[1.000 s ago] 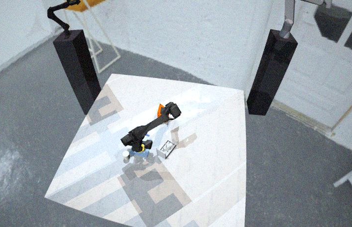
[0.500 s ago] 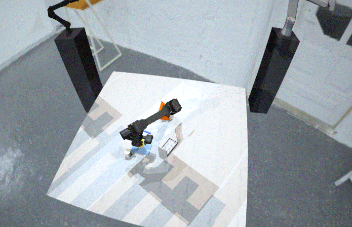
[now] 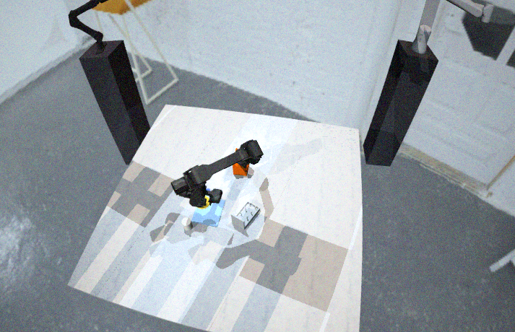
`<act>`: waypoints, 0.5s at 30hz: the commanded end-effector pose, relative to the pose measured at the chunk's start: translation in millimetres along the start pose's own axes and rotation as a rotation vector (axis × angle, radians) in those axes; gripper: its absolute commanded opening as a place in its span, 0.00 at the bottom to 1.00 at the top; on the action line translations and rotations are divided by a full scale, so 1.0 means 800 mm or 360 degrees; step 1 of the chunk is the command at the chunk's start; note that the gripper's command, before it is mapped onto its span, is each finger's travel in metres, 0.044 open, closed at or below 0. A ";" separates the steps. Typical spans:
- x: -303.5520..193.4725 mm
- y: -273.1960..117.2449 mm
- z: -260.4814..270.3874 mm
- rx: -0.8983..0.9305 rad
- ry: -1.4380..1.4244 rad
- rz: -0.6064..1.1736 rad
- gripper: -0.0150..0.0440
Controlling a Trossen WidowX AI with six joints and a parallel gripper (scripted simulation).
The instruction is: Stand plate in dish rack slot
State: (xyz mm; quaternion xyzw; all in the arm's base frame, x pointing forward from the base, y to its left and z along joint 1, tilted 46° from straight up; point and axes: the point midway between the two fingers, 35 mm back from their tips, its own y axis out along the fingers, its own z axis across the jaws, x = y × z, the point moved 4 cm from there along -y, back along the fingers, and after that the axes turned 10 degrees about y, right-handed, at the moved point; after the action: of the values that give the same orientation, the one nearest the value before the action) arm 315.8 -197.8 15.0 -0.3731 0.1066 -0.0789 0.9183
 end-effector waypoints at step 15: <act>-0.035 -0.023 0.077 -0.0008 0.0737 0.0013 0.25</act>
State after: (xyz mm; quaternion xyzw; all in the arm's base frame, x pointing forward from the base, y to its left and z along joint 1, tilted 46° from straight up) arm 306.5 -172.7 65.5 -0.3570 0.2760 -0.1454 0.8805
